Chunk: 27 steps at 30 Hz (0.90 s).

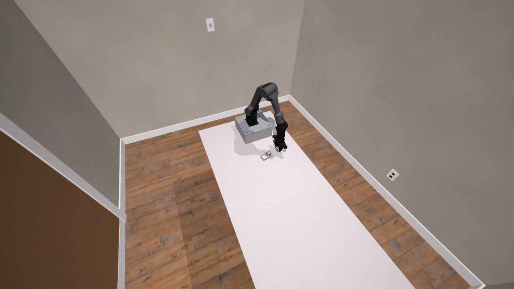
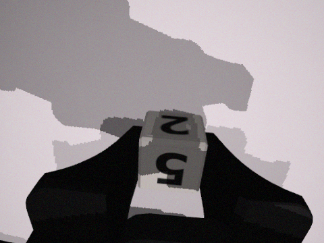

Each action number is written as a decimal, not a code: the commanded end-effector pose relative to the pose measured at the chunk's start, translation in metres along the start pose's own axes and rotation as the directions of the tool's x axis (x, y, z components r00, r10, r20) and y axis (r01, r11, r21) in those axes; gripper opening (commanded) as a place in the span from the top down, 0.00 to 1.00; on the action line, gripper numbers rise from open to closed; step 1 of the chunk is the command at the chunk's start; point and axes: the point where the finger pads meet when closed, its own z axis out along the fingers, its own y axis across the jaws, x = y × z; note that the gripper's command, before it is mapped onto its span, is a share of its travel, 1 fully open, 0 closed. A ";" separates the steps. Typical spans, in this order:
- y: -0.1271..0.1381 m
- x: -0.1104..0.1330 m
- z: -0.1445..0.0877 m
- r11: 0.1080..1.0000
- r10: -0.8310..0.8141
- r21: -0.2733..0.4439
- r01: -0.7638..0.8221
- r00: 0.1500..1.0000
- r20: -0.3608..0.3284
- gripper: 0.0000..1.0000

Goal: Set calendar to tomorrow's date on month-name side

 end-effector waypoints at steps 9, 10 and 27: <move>0.001 0.001 0.000 1.000 0.000 -0.001 0.000 1.000 -0.001 0.62; 0.001 0.001 0.000 1.000 0.000 -0.001 0.000 1.000 -0.001 0.62; -0.001 0.000 -0.068 1.000 0.000 0.004 0.000 1.000 0.001 0.62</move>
